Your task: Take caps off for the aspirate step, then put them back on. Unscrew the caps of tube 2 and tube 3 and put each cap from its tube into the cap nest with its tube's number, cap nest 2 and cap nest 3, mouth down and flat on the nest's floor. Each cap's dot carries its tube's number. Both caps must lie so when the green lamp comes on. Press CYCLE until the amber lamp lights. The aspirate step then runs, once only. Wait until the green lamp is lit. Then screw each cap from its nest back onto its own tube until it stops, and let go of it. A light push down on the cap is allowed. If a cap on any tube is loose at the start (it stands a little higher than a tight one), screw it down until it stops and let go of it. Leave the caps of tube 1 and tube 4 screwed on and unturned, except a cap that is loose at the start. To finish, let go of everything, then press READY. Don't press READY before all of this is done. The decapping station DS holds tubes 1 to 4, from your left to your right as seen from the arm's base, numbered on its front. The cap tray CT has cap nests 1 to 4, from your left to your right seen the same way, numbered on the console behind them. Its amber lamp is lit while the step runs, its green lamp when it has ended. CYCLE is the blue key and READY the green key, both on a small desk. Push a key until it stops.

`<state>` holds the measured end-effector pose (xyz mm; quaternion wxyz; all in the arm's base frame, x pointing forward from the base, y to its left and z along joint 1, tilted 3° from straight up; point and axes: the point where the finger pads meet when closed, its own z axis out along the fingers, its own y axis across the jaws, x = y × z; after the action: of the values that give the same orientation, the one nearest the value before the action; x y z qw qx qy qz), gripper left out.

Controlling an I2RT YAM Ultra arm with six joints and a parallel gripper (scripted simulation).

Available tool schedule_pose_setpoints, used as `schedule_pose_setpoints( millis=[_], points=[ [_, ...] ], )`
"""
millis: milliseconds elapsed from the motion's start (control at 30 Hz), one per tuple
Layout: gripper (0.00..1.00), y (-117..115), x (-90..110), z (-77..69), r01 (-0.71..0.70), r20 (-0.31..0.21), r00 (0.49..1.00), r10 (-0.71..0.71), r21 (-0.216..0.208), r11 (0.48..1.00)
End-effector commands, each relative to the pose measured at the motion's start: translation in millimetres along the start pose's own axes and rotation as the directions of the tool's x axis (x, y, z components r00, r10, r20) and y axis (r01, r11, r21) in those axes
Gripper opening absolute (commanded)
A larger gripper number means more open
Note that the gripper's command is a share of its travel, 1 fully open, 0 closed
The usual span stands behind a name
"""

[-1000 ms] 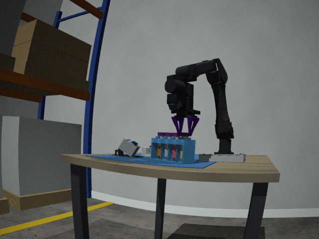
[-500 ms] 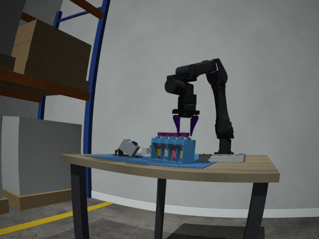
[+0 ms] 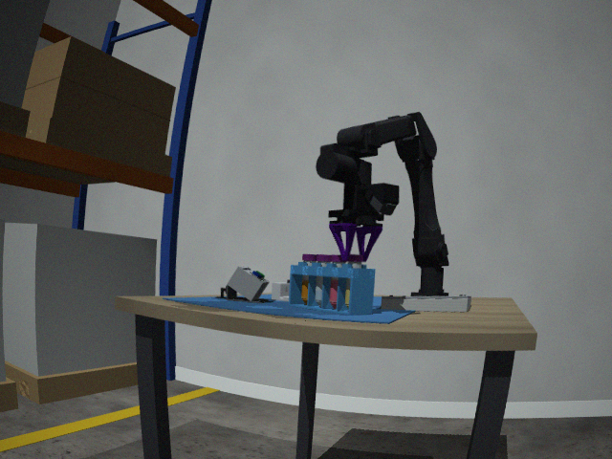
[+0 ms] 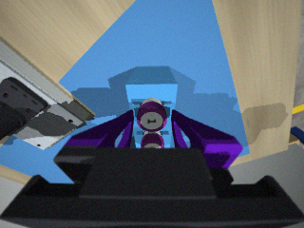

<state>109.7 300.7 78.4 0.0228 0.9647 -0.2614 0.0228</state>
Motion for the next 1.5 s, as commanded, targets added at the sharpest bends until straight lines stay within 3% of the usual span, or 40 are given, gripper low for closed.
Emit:
schedule_pose_setpoints(
  millis=[0,33,67,467,567,767,900,1067,1133,1300,1467],
  points=[
    [0.49,-1.4,-0.7,-5.1,0.041,0.003,0.999,-0.041,0.017,0.999],
    [0.49,-1.3,-0.7,-5.1,0.041,0.003,0.999,-0.041,0.017,0.999],
    [0.00,-1.3,-0.7,-5.1,0.041,0.003,0.999,-0.041,0.017,0.999],
    [0.00,-1.3,-0.7,-5.1,0.041,0.003,0.999,-0.041,0.017,0.999],
    [0.00,-1.3,-0.6,-5.1,-0.009,0.004,1.000,0.009,0.017,1.000],
    [0.00,-1.3,-0.6,-4.9,-0.304,0.009,0.953,0.304,0.015,0.952],
    [0.00,-1.3,-0.6,-4.8,-0.488,0.012,0.873,0.487,0.013,0.873],
    [0.00,-1.3,-0.6,-4.6,-0.688,0.015,0.725,0.688,0.010,0.725],
    [0.00,-1.3,-0.6,-4.6,-0.688,0.015,0.725,0.688,0.010,0.725],
    [0.00,-1.4,-0.6,-4.5,-0.846,0.017,0.532,0.846,0.006,0.532],
    [0.00,-1.4,-0.6,-4.3,-0.952,0.018,0.306,0.952,0.002,0.306]
  ],
)
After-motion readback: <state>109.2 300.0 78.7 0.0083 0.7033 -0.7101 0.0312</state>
